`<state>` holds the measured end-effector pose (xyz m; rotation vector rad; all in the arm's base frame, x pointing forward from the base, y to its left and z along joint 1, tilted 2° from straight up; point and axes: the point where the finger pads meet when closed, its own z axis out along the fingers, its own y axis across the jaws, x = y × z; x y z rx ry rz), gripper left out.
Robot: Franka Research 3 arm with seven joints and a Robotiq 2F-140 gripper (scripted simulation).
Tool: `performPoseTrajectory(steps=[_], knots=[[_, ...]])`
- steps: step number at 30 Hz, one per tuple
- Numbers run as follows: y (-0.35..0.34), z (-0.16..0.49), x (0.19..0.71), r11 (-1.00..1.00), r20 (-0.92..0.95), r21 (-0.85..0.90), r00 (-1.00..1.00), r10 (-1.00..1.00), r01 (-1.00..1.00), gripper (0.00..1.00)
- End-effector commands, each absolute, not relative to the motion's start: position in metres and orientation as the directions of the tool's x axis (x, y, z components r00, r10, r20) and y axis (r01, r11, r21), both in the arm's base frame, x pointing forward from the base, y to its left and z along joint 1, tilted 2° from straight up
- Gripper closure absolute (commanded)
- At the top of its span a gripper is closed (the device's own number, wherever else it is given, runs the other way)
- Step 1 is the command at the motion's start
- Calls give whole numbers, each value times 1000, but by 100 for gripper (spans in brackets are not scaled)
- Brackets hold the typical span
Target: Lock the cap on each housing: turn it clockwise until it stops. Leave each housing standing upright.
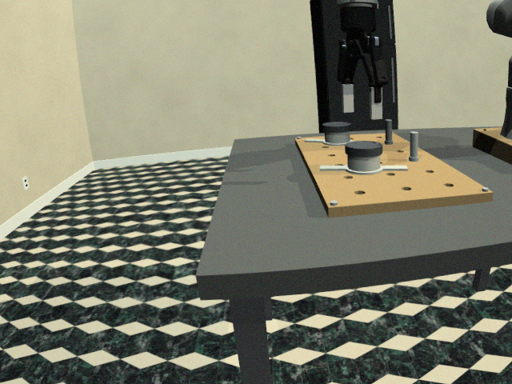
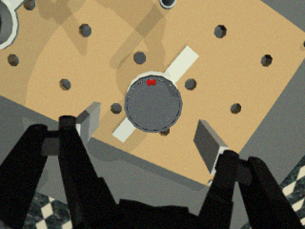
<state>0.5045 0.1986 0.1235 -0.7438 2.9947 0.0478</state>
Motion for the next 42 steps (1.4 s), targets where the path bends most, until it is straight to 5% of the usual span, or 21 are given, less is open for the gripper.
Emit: performPoseTrajectory(steps=[1,42], knots=[[203,122,500,978,-31,31,-978,-207,-208,22],[203,115,500,980,-30,31,-980,-197,-198,22]])
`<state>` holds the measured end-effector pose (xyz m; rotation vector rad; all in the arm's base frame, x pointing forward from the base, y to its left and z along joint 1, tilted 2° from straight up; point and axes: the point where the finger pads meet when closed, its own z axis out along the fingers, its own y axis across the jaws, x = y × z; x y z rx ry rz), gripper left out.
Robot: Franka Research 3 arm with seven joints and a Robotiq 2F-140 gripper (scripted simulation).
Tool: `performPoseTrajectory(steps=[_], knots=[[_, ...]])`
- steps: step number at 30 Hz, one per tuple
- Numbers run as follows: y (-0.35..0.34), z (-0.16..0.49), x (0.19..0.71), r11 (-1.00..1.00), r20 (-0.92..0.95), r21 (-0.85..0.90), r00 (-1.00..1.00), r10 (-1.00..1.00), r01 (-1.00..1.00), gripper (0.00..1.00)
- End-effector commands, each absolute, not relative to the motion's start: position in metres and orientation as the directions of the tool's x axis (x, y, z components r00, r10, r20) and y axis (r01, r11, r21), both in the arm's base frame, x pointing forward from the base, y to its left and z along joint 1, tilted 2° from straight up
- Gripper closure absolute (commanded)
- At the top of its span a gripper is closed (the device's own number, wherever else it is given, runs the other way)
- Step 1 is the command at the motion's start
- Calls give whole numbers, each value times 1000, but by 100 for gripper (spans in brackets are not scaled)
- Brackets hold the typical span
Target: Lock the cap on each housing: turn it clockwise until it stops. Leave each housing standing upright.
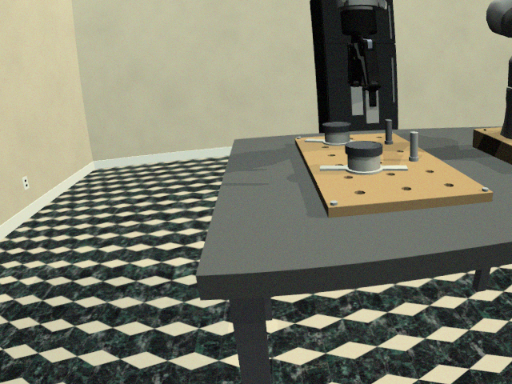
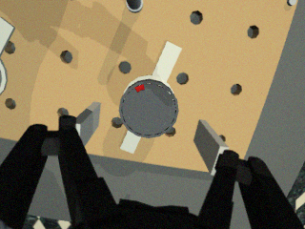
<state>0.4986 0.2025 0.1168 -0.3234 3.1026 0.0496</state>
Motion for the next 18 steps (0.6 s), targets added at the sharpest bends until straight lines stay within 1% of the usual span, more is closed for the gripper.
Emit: performPoseTrajectory(steps=[1,18], knots=[[203,114,500,980,-30,31,-980,-197,-198,22],[204,97,501,980,-30,31,-980,-197,-198,22]])
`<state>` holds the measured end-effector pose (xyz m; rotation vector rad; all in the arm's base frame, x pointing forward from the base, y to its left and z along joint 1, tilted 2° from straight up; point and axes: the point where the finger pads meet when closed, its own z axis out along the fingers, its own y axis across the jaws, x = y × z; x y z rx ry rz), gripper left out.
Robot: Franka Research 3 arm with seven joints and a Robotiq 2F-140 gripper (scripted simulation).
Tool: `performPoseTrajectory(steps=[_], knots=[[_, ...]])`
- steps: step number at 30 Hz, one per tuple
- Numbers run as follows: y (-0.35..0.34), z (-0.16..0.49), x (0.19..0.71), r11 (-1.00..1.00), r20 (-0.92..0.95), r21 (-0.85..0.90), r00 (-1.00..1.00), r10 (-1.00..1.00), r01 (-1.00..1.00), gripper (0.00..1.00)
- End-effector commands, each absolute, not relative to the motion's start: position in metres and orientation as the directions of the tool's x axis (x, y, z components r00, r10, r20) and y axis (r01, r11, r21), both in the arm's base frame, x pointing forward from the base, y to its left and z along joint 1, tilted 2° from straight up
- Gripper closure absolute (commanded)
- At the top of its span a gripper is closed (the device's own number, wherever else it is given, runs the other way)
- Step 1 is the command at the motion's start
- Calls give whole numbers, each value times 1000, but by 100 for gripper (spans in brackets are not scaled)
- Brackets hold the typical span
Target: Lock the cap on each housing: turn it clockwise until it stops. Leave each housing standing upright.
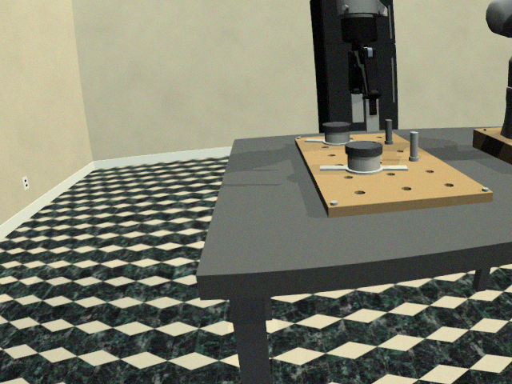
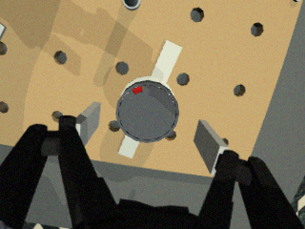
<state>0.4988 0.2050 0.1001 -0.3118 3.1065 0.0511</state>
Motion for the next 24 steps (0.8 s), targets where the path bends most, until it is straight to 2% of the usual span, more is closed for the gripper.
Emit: performPoseTrajectory(steps=[1,24], knots=[[204,95,501,980,-30,31,-980,-197,-198,22],[206,69,502,980,-30,31,-980,-197,-198,22]])
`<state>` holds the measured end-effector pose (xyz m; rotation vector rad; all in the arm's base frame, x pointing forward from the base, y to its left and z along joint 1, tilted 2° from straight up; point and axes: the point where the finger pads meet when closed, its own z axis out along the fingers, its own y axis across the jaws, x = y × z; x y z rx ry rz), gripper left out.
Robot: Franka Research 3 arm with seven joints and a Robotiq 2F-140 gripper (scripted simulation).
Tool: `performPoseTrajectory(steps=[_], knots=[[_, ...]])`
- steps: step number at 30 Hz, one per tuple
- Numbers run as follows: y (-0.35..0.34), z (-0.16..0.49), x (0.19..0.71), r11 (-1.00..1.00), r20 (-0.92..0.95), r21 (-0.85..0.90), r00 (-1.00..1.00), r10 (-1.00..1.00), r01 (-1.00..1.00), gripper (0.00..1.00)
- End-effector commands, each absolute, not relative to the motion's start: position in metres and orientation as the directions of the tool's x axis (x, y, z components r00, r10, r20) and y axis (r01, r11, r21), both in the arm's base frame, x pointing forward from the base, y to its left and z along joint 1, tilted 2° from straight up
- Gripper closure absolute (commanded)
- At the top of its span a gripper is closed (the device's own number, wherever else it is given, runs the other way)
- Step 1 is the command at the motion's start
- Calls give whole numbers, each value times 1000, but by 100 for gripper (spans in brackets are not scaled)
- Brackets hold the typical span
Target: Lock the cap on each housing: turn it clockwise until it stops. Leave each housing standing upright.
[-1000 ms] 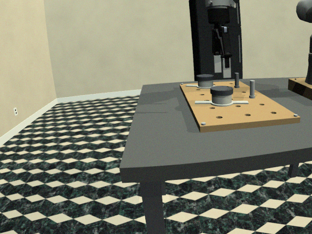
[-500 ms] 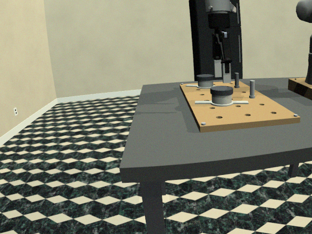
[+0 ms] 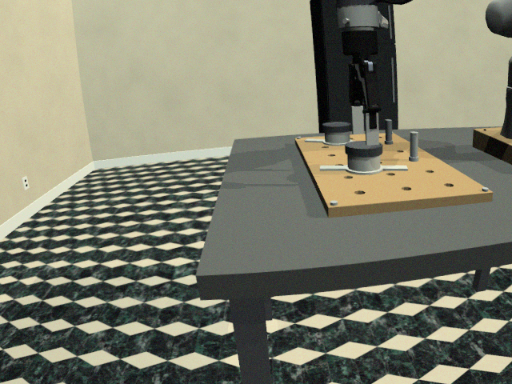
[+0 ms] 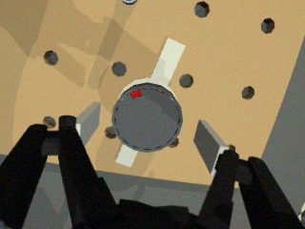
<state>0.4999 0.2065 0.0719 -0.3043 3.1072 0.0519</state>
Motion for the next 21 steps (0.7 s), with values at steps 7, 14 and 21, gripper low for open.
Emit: performPoseTrajectory(steps=[7,14,21], knots=[[206,62,502,980,-30,31,-980,-197,-198,22],[206,58,503,980,-30,31,-980,-197,-198,22],[206,54,503,980,-30,31,-980,-197,-198,22]])
